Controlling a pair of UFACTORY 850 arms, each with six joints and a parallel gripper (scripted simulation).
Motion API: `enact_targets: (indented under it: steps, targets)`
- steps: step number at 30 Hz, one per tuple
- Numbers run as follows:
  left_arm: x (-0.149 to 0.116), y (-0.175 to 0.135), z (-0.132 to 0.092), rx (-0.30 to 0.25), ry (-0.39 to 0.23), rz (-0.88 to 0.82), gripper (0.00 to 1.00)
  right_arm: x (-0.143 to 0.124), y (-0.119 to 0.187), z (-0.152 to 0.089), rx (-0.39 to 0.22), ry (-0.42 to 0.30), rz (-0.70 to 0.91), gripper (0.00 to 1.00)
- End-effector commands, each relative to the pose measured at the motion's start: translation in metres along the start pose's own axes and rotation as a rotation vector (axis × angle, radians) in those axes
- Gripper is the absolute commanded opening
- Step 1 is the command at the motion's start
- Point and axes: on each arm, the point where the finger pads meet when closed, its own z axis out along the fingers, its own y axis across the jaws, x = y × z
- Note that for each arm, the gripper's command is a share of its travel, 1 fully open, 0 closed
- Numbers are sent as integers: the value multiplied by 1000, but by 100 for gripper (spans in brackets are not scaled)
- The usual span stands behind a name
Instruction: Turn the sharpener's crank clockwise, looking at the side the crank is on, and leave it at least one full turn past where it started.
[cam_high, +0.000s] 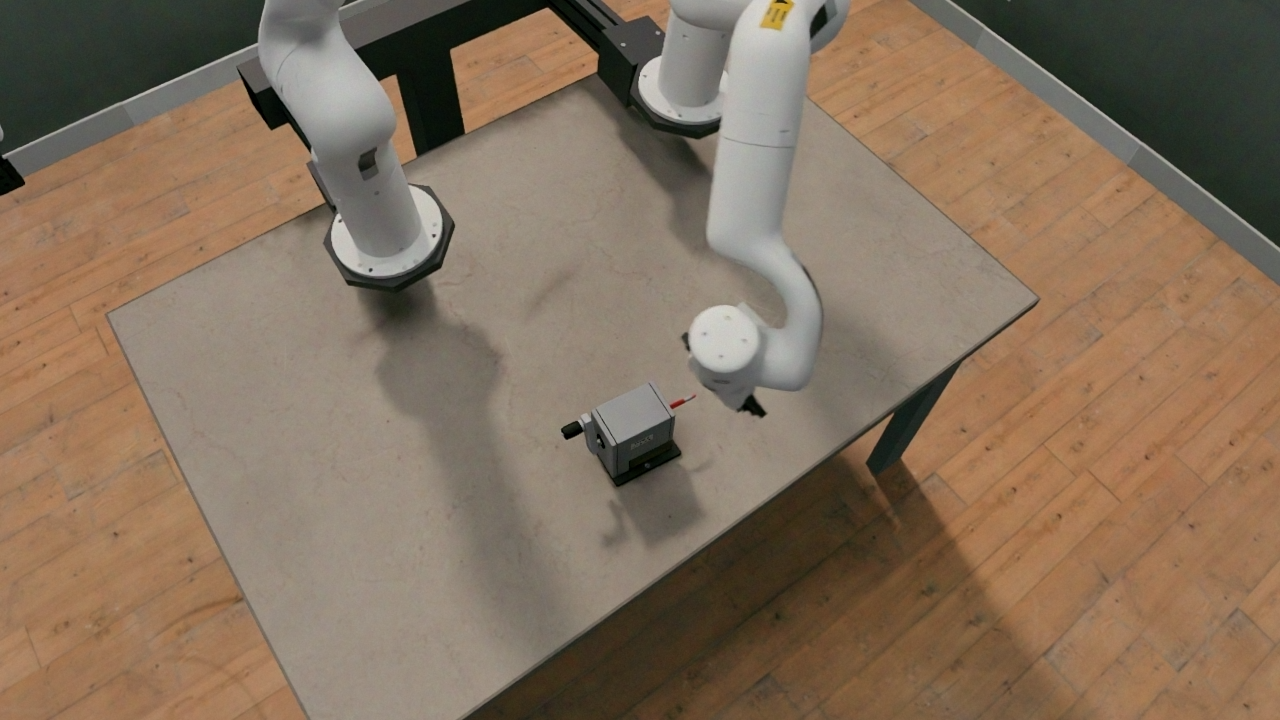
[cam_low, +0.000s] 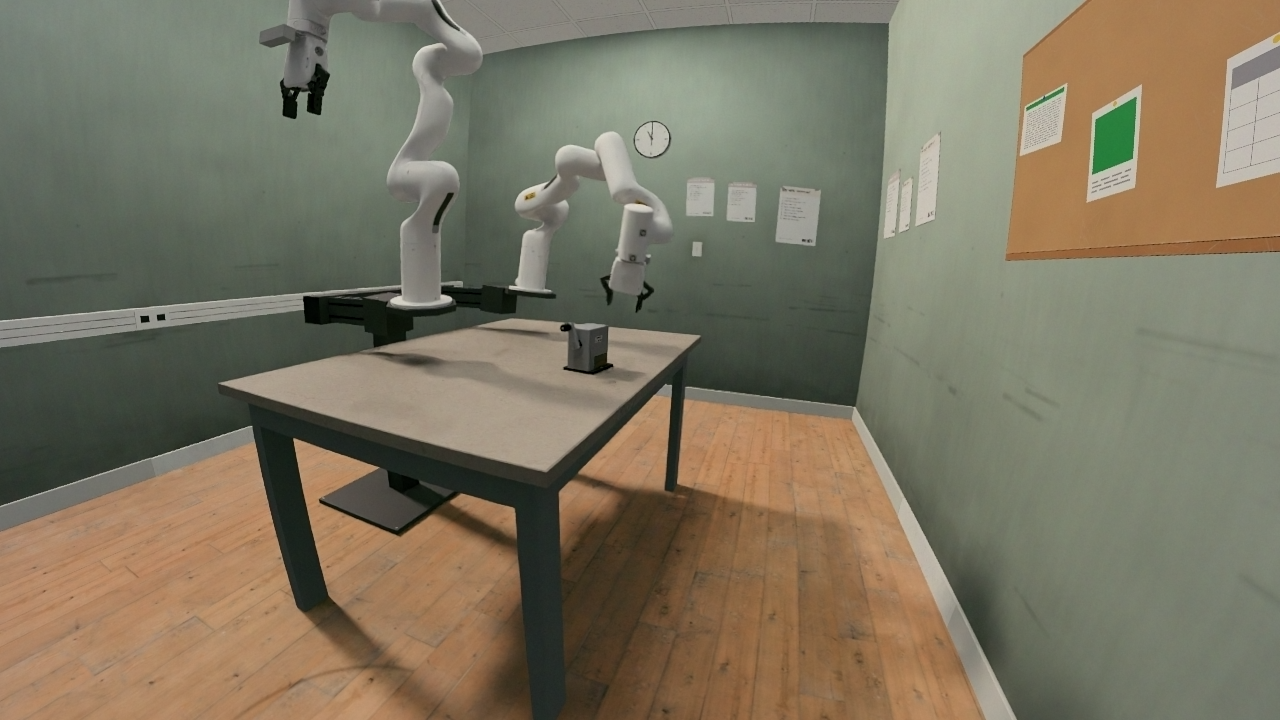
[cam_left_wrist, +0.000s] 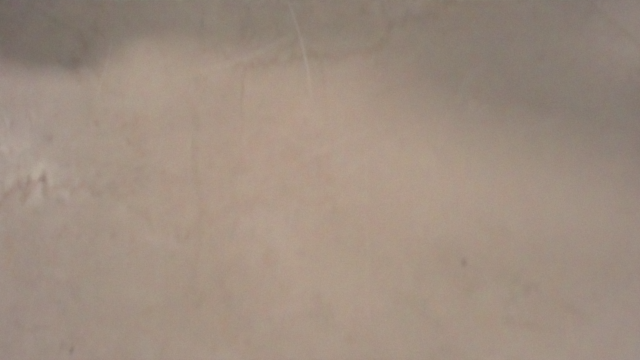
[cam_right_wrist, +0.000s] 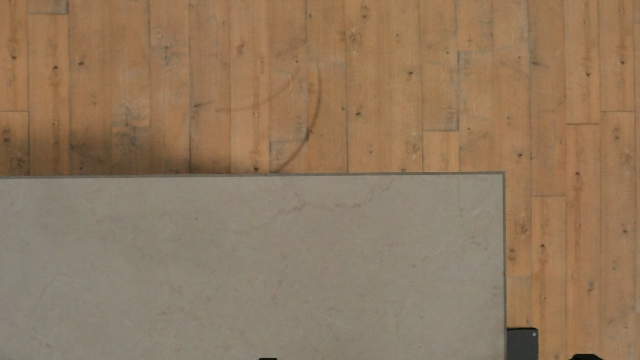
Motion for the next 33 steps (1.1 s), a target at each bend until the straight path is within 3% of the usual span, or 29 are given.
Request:
enact_targets:
  steps: [1, 10, 12, 13, 24, 31, 32, 33]
  targets:
    - [-38, -14, -14, -43, -48, 37, 100, 0, 0, -1, 0, 2, 0, 100]
    - [-106, -52, -41, -117, -144, 112, 100, 0, 0, -1, 0, 2, 0, 100]
    - [-106, -52, -41, -117, -144, 112, 100, 0, 0, -1, 0, 2, 0, 100]
    - [-127, -67, -50, -139, -175, 137, 100, 0, 0, -1, 0, 2, 0, 100]
    - [-198, -124, -81, -209, -288, 224, 100, 0, 0, -1, 0, 2, 0, 100]
    - [-202, -128, -83, -214, -295, 230, 100, 0, 0, -1, 0, 2, 0, 100]
    - [-202, -128, -83, -214, -295, 230, 0, 0, 0, -1, 0, 2, 0, 100]
    - [-202, -128, -83, -214, -295, 230, 0, 0, 0, -1, 0, 2, 0, 100]
